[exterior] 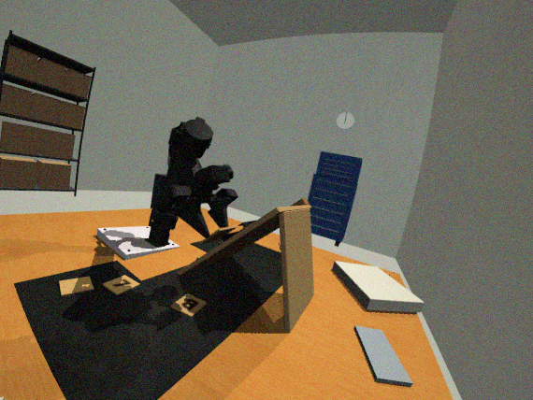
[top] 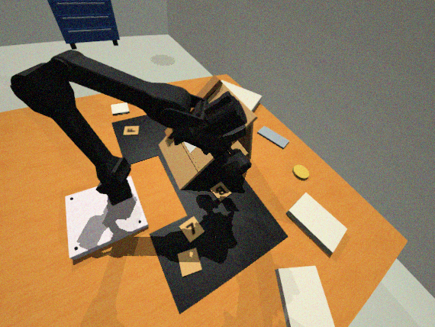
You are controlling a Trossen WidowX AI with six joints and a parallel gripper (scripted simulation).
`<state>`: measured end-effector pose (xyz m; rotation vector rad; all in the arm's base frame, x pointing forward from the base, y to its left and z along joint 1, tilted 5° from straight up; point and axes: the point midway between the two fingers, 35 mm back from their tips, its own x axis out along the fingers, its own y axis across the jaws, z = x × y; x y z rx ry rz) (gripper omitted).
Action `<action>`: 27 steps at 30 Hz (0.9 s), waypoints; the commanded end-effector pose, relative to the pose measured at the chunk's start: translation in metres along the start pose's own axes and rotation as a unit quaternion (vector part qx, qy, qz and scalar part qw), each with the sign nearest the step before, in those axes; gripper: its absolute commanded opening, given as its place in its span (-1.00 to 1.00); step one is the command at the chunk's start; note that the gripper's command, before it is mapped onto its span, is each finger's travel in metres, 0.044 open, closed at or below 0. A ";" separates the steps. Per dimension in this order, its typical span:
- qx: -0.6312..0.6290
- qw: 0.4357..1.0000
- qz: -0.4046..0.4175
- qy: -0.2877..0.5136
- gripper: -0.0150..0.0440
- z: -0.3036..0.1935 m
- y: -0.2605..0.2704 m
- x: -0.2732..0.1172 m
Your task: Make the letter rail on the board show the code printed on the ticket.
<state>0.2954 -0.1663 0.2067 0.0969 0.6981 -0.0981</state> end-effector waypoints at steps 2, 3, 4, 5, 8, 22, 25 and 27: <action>0.001 1.000 -0.002 0.000 -0.49 0.000 0.002 0.000; 0.001 1.000 -0.002 0.000 -0.49 0.000 0.003 0.000; 0.002 1.000 -0.002 0.000 -0.49 0.000 0.003 0.000; 0.002 1.000 -0.002 0.000 -0.49 0.000 0.004 0.000; 0.002 1.000 -0.002 0.000 -0.49 0.000 0.005 0.000; 0.002 1.000 -0.002 0.000 -0.49 0.000 0.012 0.000; 0.002 1.000 -0.002 0.000 -0.49 0.000 0.014 0.000; 0.002 1.000 -0.002 0.000 -0.49 0.000 0.015 0.000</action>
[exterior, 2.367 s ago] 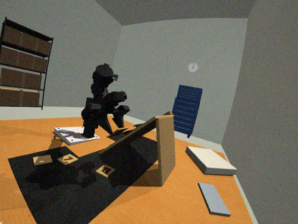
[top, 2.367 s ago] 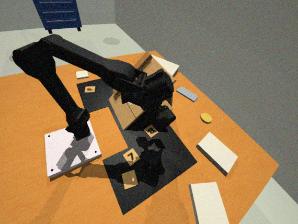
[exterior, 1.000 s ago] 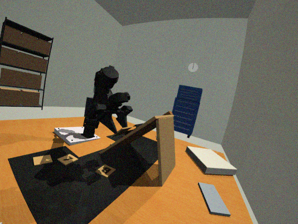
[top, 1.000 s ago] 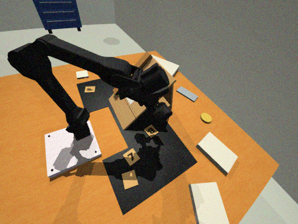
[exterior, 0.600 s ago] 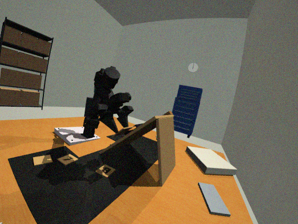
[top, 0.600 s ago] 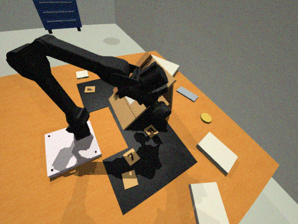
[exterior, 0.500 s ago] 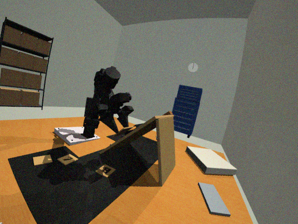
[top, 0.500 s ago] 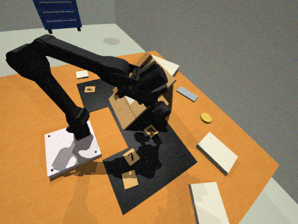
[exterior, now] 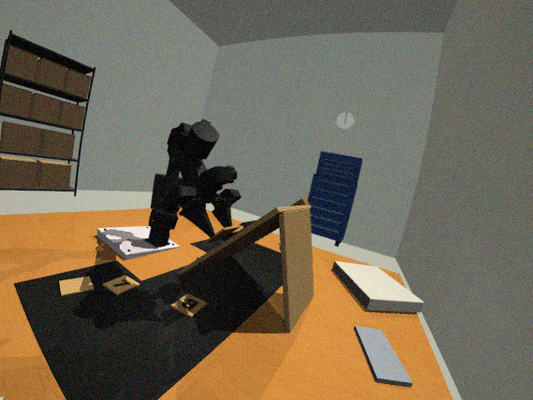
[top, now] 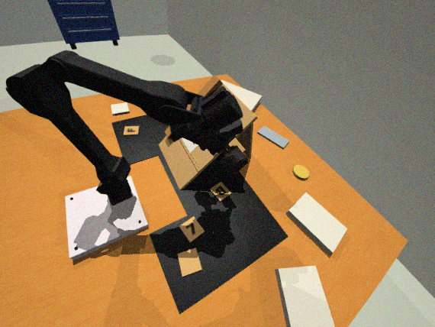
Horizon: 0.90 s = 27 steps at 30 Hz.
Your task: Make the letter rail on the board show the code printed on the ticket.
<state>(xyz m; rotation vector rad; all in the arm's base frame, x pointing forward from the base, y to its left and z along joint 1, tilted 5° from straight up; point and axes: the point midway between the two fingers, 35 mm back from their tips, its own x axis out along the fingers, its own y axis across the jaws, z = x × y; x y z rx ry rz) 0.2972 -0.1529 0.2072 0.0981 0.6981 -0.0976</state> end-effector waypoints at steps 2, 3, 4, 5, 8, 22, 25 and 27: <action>0.001 1.000 -0.002 0.000 -0.49 0.000 0.002 0.000; 0.002 1.000 -0.002 0.000 -0.49 0.000 0.003 0.000; 0.002 1.000 -0.002 0.000 -0.49 0.000 0.003 0.000; 0.002 1.000 -0.002 0.000 -0.49 0.000 0.004 0.000; 0.002 1.000 -0.002 0.000 -0.49 0.000 0.005 0.000; 0.002 1.000 -0.002 0.000 -0.49 0.000 0.012 0.000; 0.002 1.000 -0.002 0.000 -0.49 0.000 0.014 0.000; 0.002 1.000 -0.002 0.000 -0.49 0.000 0.015 0.000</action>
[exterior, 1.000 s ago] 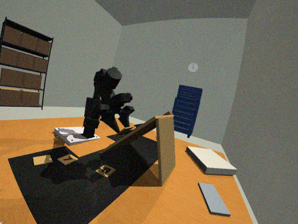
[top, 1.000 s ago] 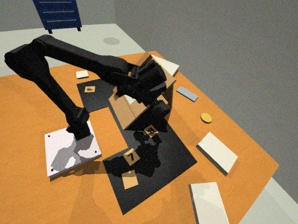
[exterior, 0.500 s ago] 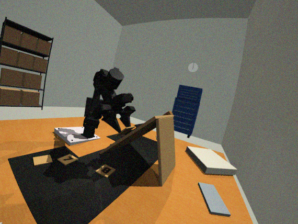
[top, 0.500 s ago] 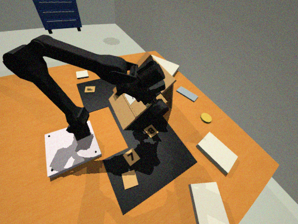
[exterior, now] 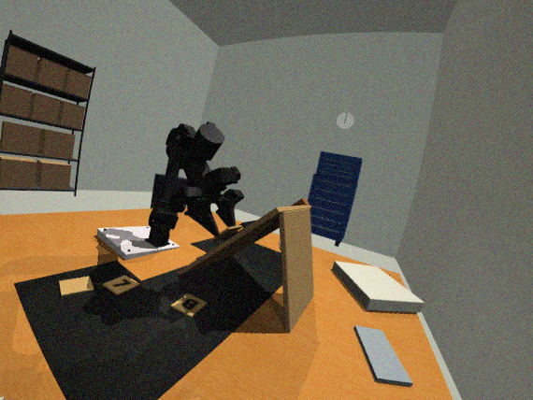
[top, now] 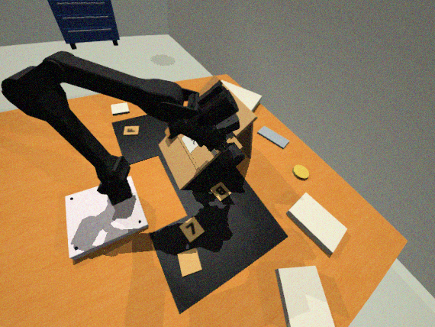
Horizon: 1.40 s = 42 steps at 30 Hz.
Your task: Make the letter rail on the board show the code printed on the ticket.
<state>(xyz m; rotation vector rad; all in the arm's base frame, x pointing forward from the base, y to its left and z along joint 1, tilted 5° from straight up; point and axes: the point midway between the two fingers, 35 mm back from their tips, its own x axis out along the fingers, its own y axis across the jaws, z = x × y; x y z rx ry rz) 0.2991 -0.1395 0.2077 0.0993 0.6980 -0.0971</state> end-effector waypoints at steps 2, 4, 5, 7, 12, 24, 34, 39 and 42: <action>0.002 1.000 -0.002 0.000 -0.49 0.000 0.002 0.000; 0.002 1.000 -0.002 0.000 -0.49 0.000 0.003 0.000; 0.002 1.000 -0.002 0.000 -0.49 0.000 0.004 0.000; 0.002 1.000 -0.002 0.000 -0.49 0.000 0.005 0.000; 0.002 1.000 -0.002 0.000 -0.49 0.000 0.007 0.000; 0.002 1.000 -0.002 0.000 -0.49 0.000 0.013 0.000; 0.002 1.000 -0.002 0.000 -0.49 0.000 0.018 0.000; 0.002 1.000 -0.002 0.000 -0.49 0.000 0.021 0.001; 0.002 1.000 -0.002 0.000 -0.49 0.000 0.022 0.001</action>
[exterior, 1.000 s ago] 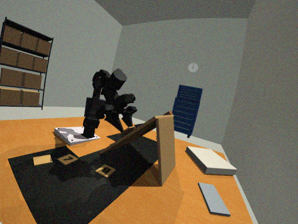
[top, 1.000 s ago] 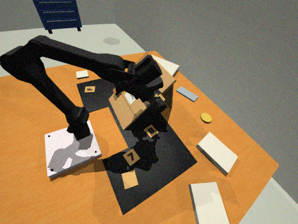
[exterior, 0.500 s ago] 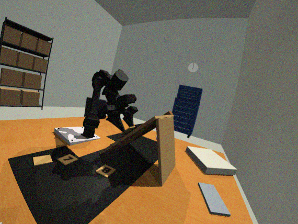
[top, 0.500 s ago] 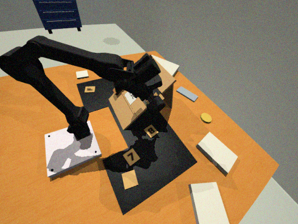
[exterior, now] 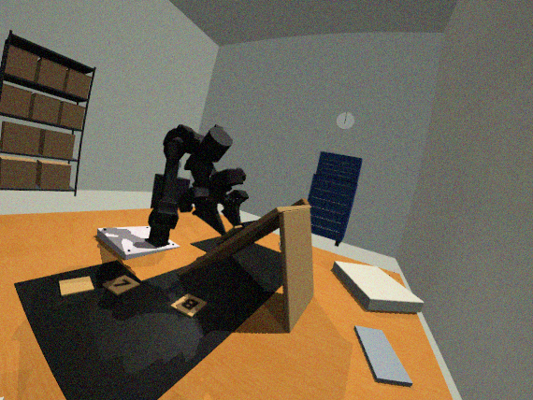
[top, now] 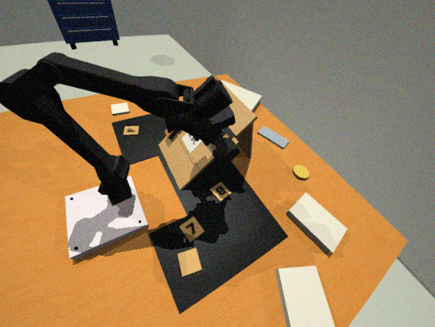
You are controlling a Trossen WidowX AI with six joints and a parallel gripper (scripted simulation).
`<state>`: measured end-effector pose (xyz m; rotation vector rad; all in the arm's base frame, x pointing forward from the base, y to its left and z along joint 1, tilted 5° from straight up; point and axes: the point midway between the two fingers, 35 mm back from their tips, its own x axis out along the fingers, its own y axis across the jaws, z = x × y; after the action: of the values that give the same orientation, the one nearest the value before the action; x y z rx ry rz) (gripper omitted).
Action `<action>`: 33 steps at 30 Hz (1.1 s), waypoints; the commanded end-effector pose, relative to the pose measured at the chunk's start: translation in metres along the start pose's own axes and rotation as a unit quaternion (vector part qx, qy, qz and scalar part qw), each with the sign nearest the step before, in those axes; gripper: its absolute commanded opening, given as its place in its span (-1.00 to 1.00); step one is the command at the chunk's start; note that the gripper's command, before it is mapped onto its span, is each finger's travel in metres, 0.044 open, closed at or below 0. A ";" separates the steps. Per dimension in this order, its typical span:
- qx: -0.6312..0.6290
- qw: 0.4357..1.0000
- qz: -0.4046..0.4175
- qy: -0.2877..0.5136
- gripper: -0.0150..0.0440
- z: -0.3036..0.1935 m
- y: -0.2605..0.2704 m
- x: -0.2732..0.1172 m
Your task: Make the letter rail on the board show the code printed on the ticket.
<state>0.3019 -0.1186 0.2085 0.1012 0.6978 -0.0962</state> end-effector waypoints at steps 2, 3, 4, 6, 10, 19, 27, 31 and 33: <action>0.002 1.000 -0.002 0.000 -0.49 0.000 0.002 0.000; 0.002 1.000 -0.002 0.000 -0.49 0.000 0.003 0.000; 0.002 1.000 -0.002 0.000 -0.49 0.000 0.003 0.000; 0.002 1.000 -0.002 0.000 -0.49 0.000 0.004 0.000; 0.002 1.000 -0.002 0.000 -0.49 0.000 0.006 0.000; 0.002 1.000 -0.002 0.000 -0.49 0.000 0.011 0.000; 0.002 1.000 -0.002 0.000 -0.49 0.000 0.015 0.000; 0.002 1.000 -0.002 0.000 -0.49 0.000 0.016 0.000; 0.002 1.000 -0.002 0.000 -0.49 0.000 0.016 0.000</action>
<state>0.3041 -0.1025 0.2092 0.1026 0.6977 -0.0950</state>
